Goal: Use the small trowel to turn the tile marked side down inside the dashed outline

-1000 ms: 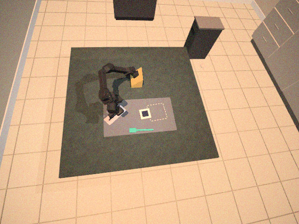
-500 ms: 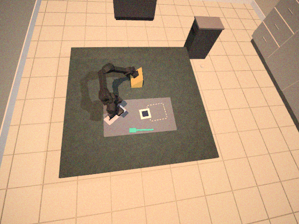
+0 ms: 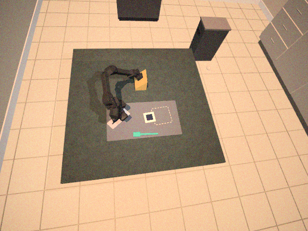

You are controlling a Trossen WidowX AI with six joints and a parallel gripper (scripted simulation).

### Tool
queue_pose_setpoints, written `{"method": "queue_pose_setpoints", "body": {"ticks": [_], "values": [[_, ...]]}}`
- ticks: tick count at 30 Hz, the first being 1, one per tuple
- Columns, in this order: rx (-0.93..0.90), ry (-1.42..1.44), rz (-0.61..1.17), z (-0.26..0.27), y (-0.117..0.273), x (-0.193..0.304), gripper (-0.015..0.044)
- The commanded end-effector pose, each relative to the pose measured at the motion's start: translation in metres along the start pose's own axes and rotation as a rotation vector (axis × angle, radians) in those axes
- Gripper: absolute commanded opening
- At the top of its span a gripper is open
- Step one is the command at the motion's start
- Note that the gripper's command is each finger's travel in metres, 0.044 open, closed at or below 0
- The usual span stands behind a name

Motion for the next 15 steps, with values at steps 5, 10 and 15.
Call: {"method": "queue_pose_setpoints", "body": {"ticks": [5, 10, 15], "values": [[-0.003, 0.009, -0.005, 0.0008, -0.0121, -0.0025, 0.0270], [-0.003, 0.009, -0.005, 0.0008, -0.0121, -0.0025, 0.0139], [-0.003, 0.009, -0.005, 0.0008, -0.0121, -0.0025, 0.0130]]}}
Point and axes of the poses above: the point midway between the two fingers, 35 mm back from their tips, its own y axis back along the fingers, its own z axis across the jaws, x = y × z, the point moved 1 cm from there along y, back along the fingers, and after that the axes turned 15 degrees about y, right-handed, at the moved point
